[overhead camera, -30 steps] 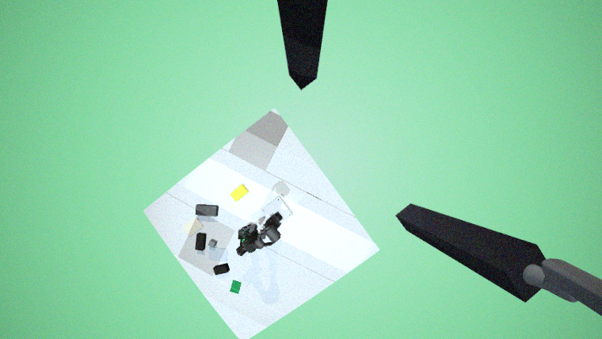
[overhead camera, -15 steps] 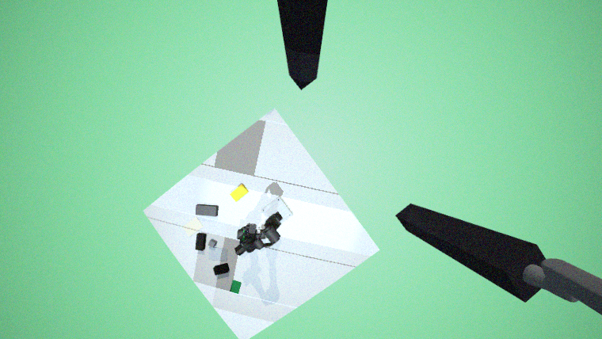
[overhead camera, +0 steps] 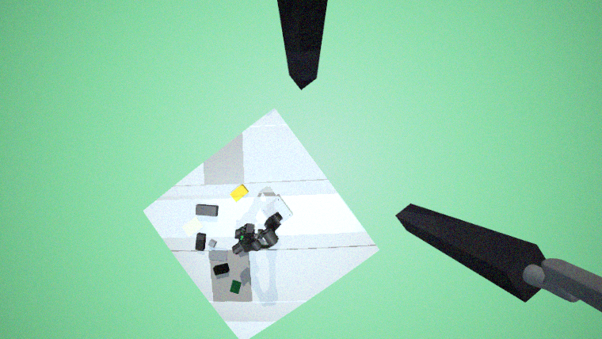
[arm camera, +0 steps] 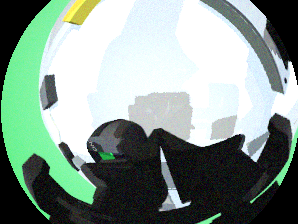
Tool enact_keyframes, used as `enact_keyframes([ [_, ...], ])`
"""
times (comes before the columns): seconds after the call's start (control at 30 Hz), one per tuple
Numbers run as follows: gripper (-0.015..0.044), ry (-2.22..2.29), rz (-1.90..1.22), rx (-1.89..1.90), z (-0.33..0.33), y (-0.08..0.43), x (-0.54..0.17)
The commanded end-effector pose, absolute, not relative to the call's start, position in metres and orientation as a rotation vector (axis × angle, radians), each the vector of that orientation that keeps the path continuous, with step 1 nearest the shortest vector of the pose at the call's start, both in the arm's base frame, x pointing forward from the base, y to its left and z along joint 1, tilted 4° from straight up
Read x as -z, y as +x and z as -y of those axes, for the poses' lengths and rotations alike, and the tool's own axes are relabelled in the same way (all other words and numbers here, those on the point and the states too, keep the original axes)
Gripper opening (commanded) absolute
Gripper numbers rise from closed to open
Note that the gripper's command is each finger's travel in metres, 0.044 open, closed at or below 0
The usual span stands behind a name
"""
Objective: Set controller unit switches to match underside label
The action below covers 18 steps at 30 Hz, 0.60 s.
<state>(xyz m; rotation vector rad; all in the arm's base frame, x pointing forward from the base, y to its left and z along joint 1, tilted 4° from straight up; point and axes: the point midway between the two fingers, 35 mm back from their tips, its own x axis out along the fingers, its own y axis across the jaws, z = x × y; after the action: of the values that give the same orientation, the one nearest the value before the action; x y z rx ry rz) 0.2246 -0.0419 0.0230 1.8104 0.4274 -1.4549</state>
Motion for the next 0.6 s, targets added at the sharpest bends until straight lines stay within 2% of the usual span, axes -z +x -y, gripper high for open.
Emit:
enact_keyframes([
  [0.0,0.0,1.813,-0.415,1.447,0.047,0.232,-0.026],
  [0.57,0.0,1.813,-0.414,1.445,0.058,0.247,-0.027],
])
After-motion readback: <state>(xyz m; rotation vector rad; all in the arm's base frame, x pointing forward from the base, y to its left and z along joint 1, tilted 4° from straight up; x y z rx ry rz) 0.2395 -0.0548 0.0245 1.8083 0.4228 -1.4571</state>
